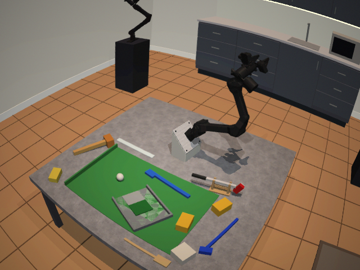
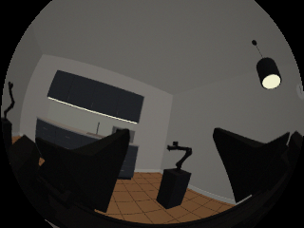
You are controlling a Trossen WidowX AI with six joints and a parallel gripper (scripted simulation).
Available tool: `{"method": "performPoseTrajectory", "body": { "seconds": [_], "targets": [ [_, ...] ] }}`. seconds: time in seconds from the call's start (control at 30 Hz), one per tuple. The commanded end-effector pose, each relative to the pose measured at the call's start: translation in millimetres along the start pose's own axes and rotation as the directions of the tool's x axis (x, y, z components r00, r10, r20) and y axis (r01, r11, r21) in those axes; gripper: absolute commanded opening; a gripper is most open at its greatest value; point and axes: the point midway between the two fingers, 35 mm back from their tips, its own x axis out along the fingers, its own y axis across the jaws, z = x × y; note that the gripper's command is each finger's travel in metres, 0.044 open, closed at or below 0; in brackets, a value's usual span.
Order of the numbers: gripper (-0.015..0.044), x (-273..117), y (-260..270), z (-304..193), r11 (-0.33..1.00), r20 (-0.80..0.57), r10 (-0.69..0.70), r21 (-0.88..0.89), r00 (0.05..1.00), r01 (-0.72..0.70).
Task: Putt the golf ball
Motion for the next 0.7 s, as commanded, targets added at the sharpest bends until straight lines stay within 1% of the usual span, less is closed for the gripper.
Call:
{"method": "performPoseTrajectory", "body": {
  "seconds": [0.0,0.03,0.13,0.3,0.4,0.53,0.67],
  "targets": [
    [0.0426,0,0,1,1.0,0.004,0.001,0.0,1.0,-0.001],
    [0.044,-1,1,3,1.0,0.014,0.002,-0.002,1.0,-0.002],
    [0.044,-9,5,20,1.0,0.088,0.015,-0.011,0.996,-0.014],
    [0.044,-37,15,67,0.999,0.298,0.045,-0.032,0.953,-0.037],
    [0.044,-55,13,79,0.997,0.387,0.063,0.012,0.92,-0.074],
    [0.044,-85,21,114,0.996,0.547,0.083,-0.021,0.833,-0.085],
    [0.044,-123,29,145,0.994,0.693,0.102,-0.048,0.714,-0.096]
  ]
}}
